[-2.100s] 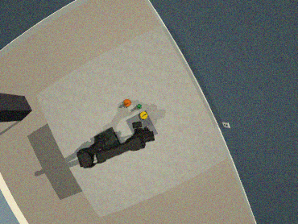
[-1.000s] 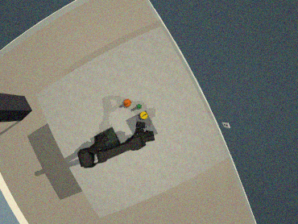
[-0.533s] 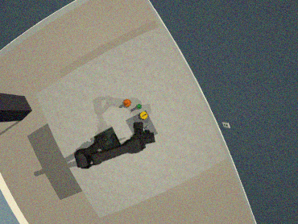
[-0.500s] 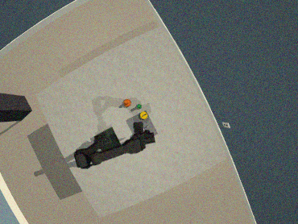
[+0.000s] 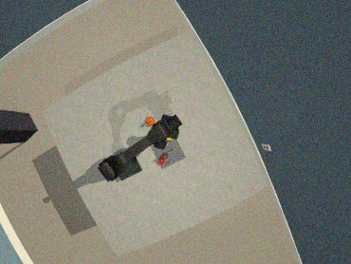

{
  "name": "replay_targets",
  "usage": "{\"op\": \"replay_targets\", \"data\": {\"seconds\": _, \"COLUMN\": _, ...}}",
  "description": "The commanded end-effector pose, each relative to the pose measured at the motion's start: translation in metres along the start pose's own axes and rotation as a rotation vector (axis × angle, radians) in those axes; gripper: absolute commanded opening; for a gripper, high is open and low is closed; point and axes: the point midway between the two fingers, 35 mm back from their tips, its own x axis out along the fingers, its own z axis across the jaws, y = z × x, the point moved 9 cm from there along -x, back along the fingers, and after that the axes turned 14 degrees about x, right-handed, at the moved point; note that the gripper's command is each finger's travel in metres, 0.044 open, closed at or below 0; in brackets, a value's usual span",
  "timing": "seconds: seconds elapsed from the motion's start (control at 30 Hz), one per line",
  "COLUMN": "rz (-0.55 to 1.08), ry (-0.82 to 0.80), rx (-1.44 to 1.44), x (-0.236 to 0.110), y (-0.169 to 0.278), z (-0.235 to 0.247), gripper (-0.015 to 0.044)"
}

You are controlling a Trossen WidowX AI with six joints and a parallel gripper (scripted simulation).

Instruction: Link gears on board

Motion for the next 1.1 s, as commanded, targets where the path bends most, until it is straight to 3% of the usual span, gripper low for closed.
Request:
{"op": "replay_targets", "data": {"seconds": 0.0, "rz": 0.006, "ry": 0.0, "rx": 0.09, "x": 0.001, "y": 0.035, "z": 0.032, "gripper": 0.044}}
{"op": "replay_targets", "data": {"seconds": 1.07, "rz": 0.006, "ry": 0.0, "rx": 0.091, "x": 0.045, "y": 0.033, "z": 0.033, "gripper": 0.044}}
